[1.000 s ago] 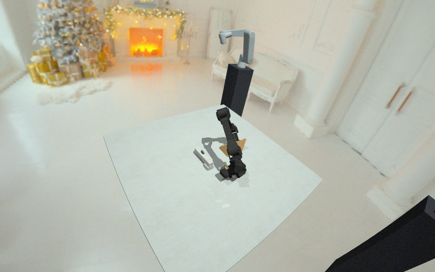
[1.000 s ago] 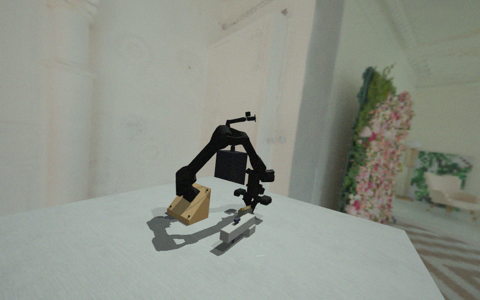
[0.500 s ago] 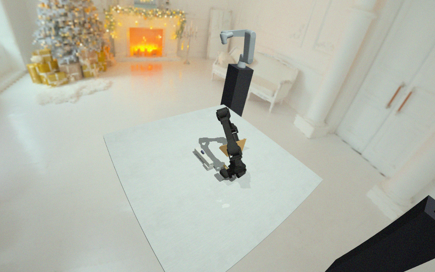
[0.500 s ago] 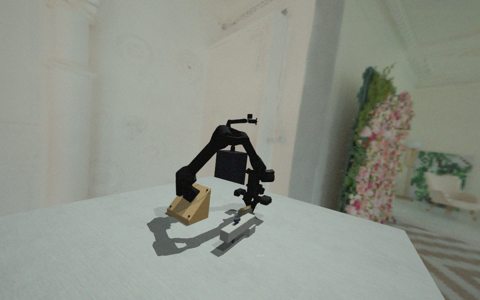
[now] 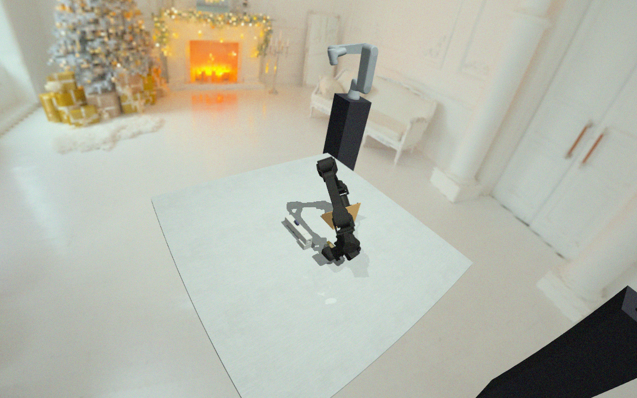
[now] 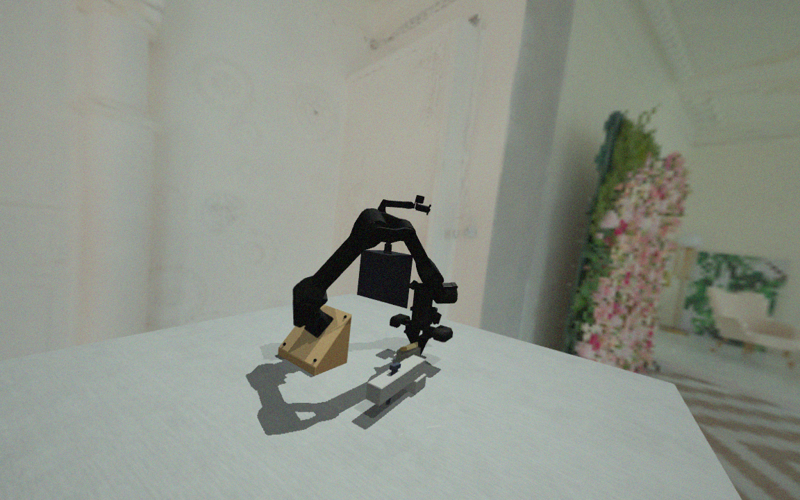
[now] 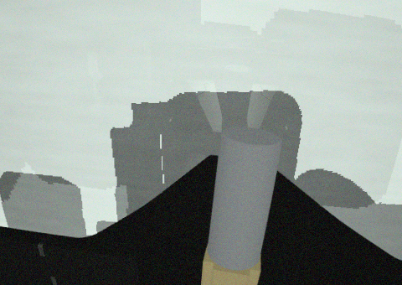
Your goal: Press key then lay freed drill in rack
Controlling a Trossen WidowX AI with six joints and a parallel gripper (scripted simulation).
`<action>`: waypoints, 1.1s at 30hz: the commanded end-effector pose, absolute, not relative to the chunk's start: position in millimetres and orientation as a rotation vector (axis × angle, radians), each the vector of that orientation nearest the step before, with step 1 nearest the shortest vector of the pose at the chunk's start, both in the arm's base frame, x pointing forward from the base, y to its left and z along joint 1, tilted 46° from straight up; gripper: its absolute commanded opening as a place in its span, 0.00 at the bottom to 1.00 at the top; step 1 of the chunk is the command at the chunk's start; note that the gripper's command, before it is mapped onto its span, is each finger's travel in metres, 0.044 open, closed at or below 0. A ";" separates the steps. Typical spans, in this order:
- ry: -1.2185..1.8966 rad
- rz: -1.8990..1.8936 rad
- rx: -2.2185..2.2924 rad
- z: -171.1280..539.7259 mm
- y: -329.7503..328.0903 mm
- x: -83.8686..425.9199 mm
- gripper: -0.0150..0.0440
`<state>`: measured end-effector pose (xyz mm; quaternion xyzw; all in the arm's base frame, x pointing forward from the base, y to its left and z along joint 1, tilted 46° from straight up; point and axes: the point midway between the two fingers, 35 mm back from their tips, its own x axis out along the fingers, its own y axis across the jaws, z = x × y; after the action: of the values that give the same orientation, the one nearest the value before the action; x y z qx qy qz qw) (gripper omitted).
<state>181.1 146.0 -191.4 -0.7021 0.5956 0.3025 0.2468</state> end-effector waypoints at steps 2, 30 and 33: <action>1.643 0.814 -1.924 -190.2 138.0 182.5 0.25; 1.624 0.825 -1.915 -191.4 146.0 181.1 0.97; 1.631 0.822 -1.918 -186.0 152.1 180.1 1.00</action>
<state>179.9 146.3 -190.7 -0.7009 0.5971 0.3040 0.2444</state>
